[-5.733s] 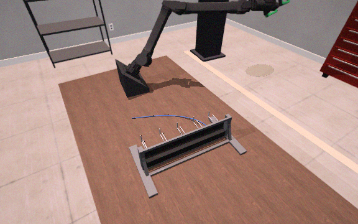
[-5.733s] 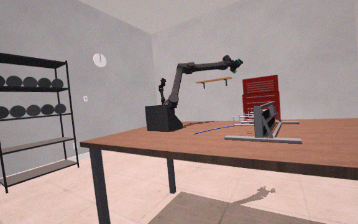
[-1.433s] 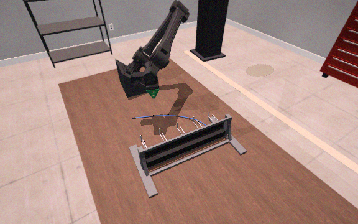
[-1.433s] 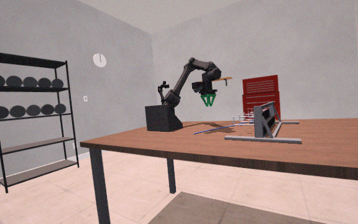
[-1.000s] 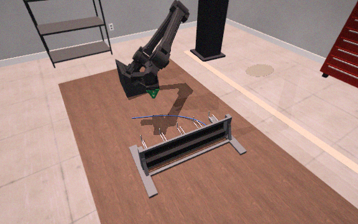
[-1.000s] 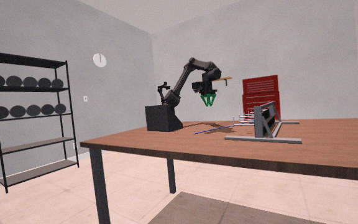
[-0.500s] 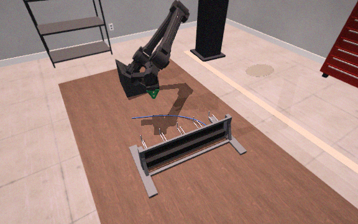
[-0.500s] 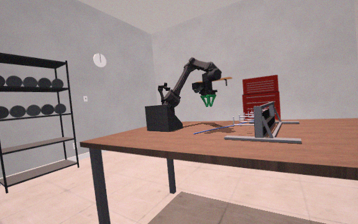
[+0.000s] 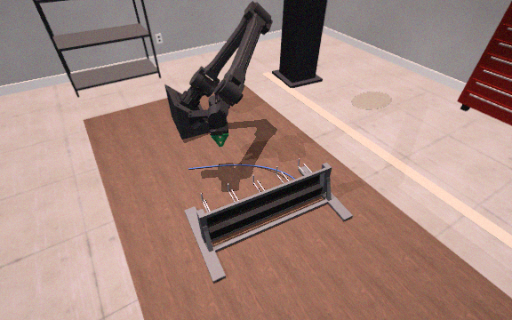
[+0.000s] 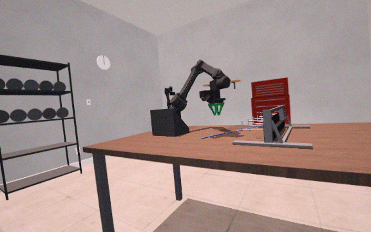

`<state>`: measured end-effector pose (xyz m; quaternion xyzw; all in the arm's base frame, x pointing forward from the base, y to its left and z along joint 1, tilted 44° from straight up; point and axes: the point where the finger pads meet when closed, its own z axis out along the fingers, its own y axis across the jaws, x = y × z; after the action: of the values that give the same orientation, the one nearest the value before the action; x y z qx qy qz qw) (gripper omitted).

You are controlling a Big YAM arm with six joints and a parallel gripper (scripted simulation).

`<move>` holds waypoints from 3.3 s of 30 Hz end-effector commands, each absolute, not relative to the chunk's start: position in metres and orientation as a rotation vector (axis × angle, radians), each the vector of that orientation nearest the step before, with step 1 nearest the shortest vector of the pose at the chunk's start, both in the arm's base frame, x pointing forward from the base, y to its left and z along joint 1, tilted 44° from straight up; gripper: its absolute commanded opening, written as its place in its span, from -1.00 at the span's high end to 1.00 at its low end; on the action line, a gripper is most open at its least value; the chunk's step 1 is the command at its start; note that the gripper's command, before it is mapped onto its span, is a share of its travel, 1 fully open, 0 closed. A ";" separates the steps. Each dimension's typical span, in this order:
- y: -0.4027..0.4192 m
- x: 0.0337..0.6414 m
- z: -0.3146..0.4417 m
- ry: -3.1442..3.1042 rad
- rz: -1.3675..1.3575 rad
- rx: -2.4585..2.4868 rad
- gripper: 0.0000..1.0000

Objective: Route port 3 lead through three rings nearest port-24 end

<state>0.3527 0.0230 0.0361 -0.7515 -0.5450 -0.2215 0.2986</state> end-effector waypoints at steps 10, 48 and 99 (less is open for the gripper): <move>0.053 0.355 0.003 -1.432 -0.580 -2.004 0.37; 0.095 0.358 -0.042 -1.428 -0.592 -2.012 0.37; 0.094 0.359 -0.039 -1.437 -0.607 -2.013 0.37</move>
<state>0.3546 0.0959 -0.0427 -0.7557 -0.5397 -0.2195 0.2992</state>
